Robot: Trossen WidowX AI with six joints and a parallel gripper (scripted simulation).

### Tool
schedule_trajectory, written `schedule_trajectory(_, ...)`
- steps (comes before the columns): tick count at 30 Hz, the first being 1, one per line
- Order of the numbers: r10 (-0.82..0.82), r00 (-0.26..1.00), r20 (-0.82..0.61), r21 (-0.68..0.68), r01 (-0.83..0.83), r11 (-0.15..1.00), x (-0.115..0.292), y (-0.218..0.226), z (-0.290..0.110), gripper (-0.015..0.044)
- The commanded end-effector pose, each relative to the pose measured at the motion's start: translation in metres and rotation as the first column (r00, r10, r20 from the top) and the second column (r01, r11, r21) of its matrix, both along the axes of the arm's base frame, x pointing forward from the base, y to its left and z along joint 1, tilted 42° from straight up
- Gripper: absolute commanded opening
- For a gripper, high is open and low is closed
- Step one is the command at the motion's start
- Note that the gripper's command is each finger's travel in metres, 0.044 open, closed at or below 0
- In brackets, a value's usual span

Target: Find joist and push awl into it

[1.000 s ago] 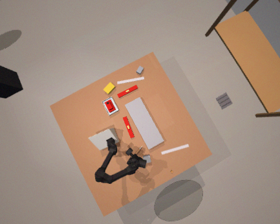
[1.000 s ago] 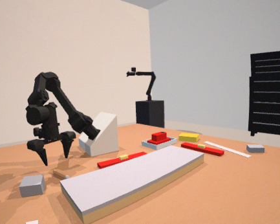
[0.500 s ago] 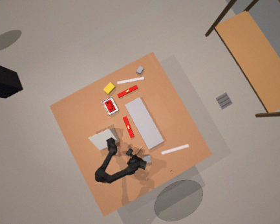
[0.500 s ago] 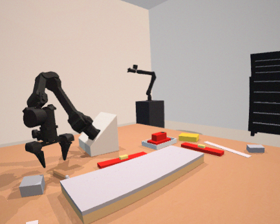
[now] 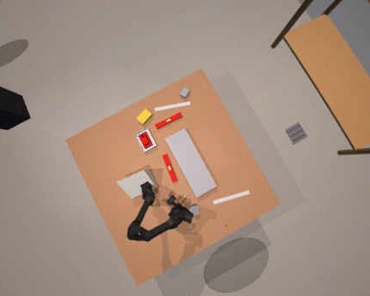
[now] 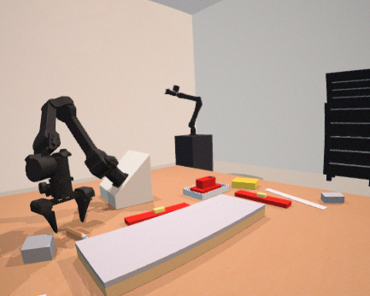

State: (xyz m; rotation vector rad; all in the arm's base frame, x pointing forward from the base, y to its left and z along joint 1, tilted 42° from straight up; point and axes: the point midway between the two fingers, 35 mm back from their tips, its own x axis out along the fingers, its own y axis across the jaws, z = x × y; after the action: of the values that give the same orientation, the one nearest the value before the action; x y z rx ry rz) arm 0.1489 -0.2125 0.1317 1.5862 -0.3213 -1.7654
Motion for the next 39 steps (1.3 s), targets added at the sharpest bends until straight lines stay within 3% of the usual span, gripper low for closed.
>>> schedule_trajectory(1,0.005,1.000,-0.004,0.006,-0.005,1.000,-0.001,-0.003,-0.007,0.0440)
schedule_trajectory(9,0.006,1.000,-0.004,0.004,-0.006,1.000,-0.002,-0.010,-0.014,0.0440)
schedule_trajectory(23,0.006,1.000,-0.004,0.004,-0.006,1.000,-0.002,-0.010,-0.014,0.0072)
schedule_trajectory(28,0.006,1.000,-0.004,0.004,-0.006,1.000,-0.002,-0.010,-0.014,0.0039)
schedule_trajectory(30,0.005,1.000,-0.004,0.006,-0.005,1.000,-0.001,-0.008,-0.013,0.0000)
schedule_trajectory(39,0.002,1.000,-0.001,0.023,-0.002,1.000,0.009,0.018,0.015,0.0000)
